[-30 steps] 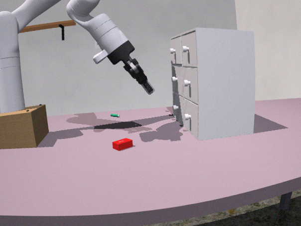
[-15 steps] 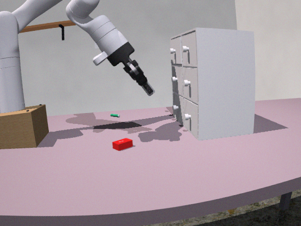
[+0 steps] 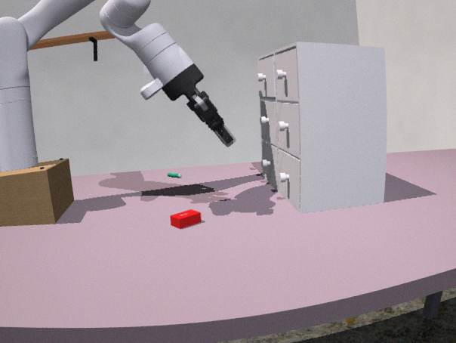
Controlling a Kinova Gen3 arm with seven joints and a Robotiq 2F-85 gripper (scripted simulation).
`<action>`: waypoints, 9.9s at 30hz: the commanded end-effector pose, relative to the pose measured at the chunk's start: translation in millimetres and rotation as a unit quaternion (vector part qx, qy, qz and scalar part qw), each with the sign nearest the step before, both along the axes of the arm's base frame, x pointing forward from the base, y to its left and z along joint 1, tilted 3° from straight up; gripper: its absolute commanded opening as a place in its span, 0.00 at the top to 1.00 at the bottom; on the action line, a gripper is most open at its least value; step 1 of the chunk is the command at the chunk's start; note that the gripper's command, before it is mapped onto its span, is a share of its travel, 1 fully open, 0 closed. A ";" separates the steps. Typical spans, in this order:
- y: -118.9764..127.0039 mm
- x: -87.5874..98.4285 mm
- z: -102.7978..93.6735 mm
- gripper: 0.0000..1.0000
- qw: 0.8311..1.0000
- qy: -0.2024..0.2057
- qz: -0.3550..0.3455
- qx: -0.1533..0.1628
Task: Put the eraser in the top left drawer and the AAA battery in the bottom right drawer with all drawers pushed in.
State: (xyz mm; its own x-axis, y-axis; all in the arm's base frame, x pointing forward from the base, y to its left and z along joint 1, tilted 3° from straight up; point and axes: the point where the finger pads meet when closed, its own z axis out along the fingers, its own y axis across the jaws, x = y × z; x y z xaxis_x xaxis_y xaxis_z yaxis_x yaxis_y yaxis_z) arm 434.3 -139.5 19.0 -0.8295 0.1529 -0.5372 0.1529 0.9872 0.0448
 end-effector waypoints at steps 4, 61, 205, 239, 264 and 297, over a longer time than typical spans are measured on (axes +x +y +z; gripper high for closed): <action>-0.2 0.4 0.6 0.67 1.000 -0.001 0.000 0.000; -6.1 62.0 -78.9 0.67 1.000 -0.001 0.000 0.000; -11.2 93.9 -79.2 0.87 1.000 -0.001 0.000 0.000; -5.8 58.8 -77.7 0.87 1.000 -0.001 0.000 0.000; -1.8 32.6 -76.6 0.87 1.000 -0.001 0.000 0.000; -1.1 28.0 -76.4 0.83 1.000 -0.001 0.000 0.000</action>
State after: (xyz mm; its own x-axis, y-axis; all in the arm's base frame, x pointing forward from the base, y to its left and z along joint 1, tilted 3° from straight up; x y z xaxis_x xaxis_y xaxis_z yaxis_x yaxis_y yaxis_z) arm 462.5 -140.5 -57.5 -0.8283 0.1528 -0.5390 0.1527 0.9872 0.0451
